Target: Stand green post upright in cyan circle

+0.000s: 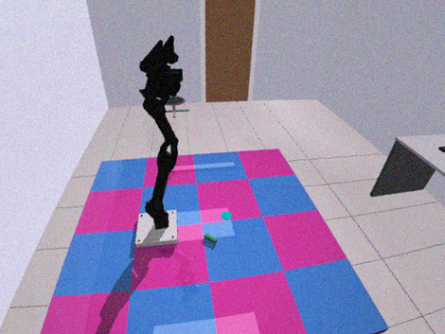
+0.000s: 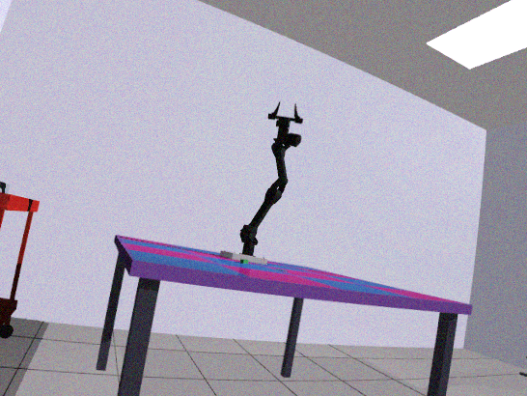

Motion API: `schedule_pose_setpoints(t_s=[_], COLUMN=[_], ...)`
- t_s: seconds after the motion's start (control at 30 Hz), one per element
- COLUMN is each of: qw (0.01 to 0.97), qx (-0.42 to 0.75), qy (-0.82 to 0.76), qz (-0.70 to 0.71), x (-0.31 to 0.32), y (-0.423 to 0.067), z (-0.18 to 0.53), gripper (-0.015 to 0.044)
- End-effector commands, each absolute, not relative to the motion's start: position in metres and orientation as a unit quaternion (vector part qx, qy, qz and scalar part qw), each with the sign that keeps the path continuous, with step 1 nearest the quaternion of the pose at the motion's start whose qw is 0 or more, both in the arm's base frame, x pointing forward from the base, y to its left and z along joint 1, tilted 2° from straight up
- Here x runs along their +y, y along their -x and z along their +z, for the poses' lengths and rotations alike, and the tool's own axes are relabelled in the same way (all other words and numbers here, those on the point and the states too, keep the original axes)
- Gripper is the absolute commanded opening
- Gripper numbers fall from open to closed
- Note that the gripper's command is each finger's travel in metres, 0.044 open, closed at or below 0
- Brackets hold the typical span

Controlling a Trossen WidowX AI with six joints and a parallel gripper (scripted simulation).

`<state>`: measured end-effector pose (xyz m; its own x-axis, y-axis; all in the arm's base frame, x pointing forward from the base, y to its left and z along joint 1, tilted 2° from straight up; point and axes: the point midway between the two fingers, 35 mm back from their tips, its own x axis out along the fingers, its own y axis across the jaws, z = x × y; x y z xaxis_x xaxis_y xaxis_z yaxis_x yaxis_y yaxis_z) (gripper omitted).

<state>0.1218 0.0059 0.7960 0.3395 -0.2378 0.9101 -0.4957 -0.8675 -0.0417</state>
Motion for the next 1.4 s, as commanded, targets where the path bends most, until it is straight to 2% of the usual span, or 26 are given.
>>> schedule_pose_setpoints(t_s=[0.0, 0.17, 0.2, 0.47, 0.7, 1.03, 1.37], qw=[0.118, 0.022, -0.001, -0.184, -0.339, -0.539, -0.697], qx=[-0.225, -0.192, -0.185, -0.127, -0.087, -0.057, -0.069], qy=[-0.808, -0.783, -0.776, -0.7, -0.608, -0.446, -0.264], qz=[0.531, 0.591, 0.603, 0.679, 0.713, 0.712, 0.664], x=[0.005, -0.014, -0.02, -0.083, -0.154, -0.261, -0.346], y=[-0.12, -0.072, -0.061, 0.009, 0.045, 0.049, 0.001], z=[0.796, 0.801, 0.801, 0.787, 0.757, 0.687, 0.591], gripper=[0.0374, 0.0242, 0.0233, 0.0233, 0.0233, 0.0233, 0.0233])
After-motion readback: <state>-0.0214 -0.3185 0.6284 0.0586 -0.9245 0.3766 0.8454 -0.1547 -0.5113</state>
